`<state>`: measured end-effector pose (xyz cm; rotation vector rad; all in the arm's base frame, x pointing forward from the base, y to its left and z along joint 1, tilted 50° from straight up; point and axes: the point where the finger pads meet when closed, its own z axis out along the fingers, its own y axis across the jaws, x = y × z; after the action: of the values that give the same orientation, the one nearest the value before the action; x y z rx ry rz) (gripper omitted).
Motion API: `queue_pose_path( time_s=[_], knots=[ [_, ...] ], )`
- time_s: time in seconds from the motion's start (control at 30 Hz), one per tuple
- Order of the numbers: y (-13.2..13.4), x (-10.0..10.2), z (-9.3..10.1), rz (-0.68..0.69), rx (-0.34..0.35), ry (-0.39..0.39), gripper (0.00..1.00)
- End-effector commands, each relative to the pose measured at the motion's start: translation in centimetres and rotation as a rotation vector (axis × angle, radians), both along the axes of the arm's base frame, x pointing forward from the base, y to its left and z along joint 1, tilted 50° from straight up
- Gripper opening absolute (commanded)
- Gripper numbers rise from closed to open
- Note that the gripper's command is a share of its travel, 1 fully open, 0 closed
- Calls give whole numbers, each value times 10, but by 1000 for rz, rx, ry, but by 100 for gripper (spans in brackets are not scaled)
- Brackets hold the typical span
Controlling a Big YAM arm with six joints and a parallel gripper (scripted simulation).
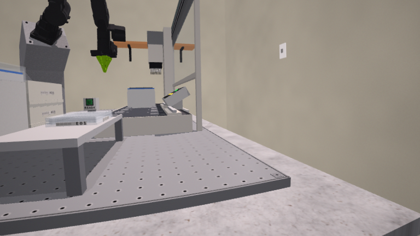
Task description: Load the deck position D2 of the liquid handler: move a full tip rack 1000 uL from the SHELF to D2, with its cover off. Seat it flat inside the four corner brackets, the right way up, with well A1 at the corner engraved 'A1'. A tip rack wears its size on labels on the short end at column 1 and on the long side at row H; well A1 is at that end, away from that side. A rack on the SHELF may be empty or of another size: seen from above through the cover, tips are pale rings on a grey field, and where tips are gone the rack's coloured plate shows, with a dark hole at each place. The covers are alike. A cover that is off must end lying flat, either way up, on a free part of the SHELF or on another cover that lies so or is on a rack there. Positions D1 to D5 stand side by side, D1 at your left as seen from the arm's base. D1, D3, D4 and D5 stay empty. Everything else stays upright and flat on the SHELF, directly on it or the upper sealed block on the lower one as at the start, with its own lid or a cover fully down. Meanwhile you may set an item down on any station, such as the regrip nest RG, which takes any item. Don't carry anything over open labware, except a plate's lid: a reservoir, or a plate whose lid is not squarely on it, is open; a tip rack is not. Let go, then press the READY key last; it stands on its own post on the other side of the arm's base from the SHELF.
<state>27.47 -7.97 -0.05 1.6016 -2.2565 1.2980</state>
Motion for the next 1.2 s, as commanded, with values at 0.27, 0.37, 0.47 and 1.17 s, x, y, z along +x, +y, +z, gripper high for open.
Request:
queue_pose_path(
  time_s=[0.27,0.37,0.47,1.17],
  knots=[
    [10,9,-2,138,-72,117,0],
    [21,12,-12,125,-64,103,0],
    [29,13,-19,125,-65,110,0],
    [98,33,-77,129,-66,116,0]
  ],
)
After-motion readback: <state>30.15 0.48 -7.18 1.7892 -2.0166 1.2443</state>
